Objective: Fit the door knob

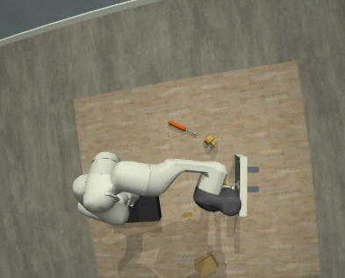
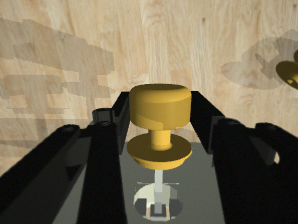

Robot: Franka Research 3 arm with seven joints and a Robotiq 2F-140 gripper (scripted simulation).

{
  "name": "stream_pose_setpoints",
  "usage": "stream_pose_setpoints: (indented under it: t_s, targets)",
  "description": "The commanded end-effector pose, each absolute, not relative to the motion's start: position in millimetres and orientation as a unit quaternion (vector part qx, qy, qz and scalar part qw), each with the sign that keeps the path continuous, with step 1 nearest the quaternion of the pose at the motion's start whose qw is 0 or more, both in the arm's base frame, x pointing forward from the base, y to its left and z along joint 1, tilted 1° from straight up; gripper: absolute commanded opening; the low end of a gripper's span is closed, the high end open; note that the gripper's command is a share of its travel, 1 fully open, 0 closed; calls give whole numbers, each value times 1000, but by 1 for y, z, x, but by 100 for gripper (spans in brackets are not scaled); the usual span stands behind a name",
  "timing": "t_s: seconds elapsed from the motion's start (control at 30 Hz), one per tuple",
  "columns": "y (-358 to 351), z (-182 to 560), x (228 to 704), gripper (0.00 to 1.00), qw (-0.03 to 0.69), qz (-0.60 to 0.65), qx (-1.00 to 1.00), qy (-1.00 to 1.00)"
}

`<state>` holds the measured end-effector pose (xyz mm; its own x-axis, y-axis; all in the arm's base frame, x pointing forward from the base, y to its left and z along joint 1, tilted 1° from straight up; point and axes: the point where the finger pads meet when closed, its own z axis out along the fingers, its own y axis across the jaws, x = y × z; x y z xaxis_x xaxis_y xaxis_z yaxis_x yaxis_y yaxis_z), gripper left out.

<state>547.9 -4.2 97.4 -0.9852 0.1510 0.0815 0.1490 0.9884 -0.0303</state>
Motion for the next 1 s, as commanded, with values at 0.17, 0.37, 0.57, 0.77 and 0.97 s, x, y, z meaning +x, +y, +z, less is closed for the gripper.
stream_pose_setpoints:
  t_s: [0.17,0.37,0.57,0.77,0.97]
  targets:
    - [-4,99,550,42,40,11,-79,-996]
    - [-4,99,550,42,40,11,-79,-996]
    - [-4,99,553,42,40,11,-79,-996]
    - [-5,99,555,42,40,11,-79,-996]
    - [-5,99,555,42,40,11,-79,-996]
